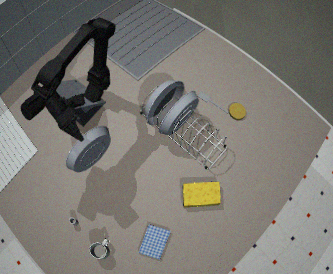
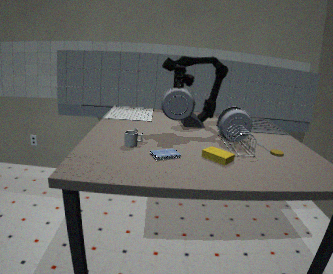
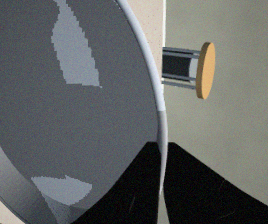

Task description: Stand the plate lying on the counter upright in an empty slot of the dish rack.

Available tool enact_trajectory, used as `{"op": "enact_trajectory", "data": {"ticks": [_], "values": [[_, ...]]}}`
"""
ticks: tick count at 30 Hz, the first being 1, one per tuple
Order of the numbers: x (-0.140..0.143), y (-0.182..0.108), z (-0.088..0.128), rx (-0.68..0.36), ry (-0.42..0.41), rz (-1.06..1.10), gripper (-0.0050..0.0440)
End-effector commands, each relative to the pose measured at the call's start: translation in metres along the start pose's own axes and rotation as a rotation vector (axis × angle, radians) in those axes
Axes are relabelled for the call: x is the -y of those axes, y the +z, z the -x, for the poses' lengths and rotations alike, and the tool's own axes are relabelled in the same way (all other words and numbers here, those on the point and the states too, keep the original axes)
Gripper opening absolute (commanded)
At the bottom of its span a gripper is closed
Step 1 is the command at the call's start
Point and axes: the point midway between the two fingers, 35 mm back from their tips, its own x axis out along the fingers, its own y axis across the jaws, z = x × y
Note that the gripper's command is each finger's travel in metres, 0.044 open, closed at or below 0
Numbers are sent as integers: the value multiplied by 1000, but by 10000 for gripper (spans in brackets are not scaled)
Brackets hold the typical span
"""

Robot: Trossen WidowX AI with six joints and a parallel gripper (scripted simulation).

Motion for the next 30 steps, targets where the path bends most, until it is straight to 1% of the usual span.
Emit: {"op": "enact_trajectory", "data": {"ticks": [1,7,9,14,24,26,30], "values": [[14,5,-16,-30,26,10,0],[29,12,-41,-55,56,8,0],[29,12,-41,-55,56,8,0],[43,21,-61,-72,68,9,0],[75,45,-102,-96,49,25,0],[75,45,-102,-96,49,25,0],[88,59,-118,-95,30,29,0]]}}
